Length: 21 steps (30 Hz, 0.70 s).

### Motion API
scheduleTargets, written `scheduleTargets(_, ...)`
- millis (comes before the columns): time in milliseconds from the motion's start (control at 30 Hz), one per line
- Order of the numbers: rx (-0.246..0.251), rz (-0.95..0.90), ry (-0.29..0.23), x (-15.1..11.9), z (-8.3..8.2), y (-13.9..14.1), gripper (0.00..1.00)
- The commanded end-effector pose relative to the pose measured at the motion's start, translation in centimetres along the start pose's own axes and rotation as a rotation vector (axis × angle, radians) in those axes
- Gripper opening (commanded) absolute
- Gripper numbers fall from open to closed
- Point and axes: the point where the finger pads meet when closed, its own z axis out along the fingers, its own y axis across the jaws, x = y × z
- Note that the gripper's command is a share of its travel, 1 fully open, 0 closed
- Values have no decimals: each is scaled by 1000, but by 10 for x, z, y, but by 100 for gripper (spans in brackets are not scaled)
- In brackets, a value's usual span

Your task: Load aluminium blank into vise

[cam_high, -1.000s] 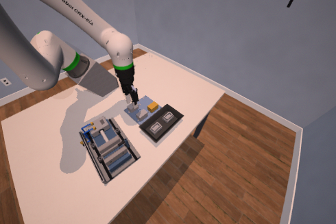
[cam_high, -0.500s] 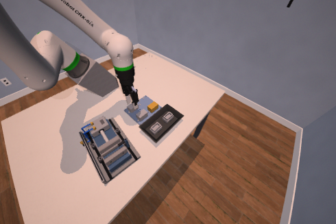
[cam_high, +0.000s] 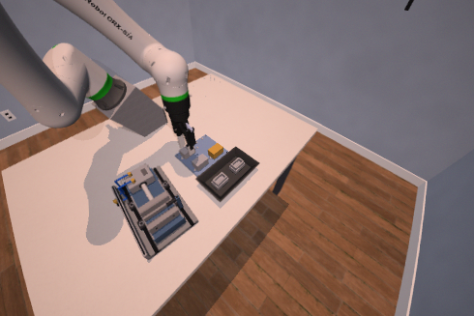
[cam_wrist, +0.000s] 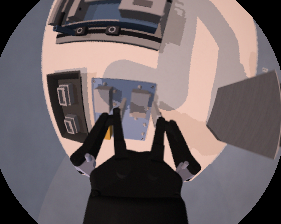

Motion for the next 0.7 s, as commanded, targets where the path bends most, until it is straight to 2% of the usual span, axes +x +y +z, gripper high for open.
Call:
scheduleTargets(0,0,0,0,0,1,0,40)
scheduleTargets(667,0,0,0,0,3,0,40)
